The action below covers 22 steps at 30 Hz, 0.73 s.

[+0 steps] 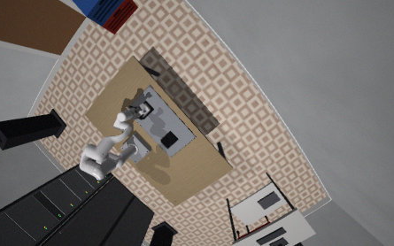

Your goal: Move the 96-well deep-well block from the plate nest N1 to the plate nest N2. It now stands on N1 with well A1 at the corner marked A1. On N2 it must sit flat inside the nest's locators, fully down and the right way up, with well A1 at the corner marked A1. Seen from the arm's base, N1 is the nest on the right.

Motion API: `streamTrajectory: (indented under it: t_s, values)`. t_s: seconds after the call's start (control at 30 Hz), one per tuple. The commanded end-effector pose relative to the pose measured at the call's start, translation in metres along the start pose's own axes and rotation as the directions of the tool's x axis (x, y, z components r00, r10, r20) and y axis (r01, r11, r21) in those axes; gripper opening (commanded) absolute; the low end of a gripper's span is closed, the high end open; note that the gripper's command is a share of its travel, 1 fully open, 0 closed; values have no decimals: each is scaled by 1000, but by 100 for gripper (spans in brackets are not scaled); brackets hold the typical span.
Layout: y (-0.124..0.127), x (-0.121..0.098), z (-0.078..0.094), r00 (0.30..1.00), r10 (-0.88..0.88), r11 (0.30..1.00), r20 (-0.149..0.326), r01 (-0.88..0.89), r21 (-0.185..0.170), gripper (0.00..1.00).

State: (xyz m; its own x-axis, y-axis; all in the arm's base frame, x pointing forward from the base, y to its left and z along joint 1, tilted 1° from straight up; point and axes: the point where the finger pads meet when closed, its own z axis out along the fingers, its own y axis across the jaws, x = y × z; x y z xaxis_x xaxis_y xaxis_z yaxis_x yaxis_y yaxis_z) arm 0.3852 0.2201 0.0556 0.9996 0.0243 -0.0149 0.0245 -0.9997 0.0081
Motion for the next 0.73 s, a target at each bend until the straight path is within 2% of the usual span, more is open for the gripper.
streamTrajectory:
  t_s: [0.0, 0.7]
  values:
    - [-1, 1, -10, 1000, 0, 1000, -3, 0, 2, 100]
    - [-1, 1, -13, 1000, 0, 1000, -3, 0, 2, 100]
